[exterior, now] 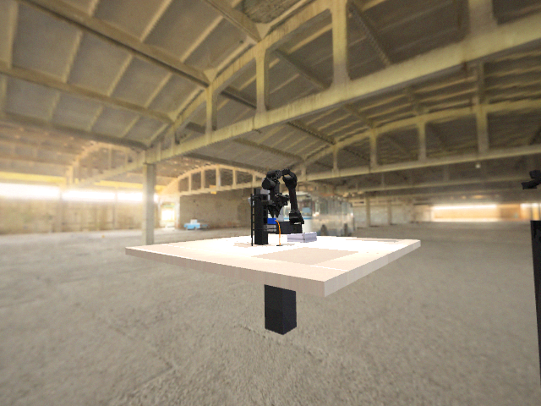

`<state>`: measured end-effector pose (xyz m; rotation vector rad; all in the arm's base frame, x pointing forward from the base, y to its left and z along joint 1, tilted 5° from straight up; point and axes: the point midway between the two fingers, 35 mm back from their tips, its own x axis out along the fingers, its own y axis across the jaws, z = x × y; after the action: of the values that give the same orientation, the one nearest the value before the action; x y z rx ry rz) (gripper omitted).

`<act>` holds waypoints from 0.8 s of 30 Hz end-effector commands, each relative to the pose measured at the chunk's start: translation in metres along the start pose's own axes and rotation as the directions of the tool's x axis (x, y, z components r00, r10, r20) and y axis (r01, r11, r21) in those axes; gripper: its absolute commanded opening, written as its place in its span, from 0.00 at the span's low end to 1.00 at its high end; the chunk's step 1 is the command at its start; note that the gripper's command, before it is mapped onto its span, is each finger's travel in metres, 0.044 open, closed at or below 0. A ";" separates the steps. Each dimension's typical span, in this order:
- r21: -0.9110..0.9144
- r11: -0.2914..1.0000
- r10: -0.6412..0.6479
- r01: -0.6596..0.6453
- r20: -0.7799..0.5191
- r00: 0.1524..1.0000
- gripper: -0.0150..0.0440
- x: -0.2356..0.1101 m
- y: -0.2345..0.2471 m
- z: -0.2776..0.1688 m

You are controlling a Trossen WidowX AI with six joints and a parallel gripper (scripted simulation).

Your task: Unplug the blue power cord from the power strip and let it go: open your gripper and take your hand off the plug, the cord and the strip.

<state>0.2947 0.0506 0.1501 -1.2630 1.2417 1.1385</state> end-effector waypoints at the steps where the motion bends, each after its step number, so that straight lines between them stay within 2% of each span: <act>1: -0.004 1.000 0.003 -0.003 -0.006 1.000 0.53 0.000 0.002 -0.008; 24: -0.004 1.000 0.003 -0.003 -0.007 1.000 0.53 0.012 0.002 -0.017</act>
<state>0.2930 0.0335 0.1415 -1.2626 1.2450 1.1360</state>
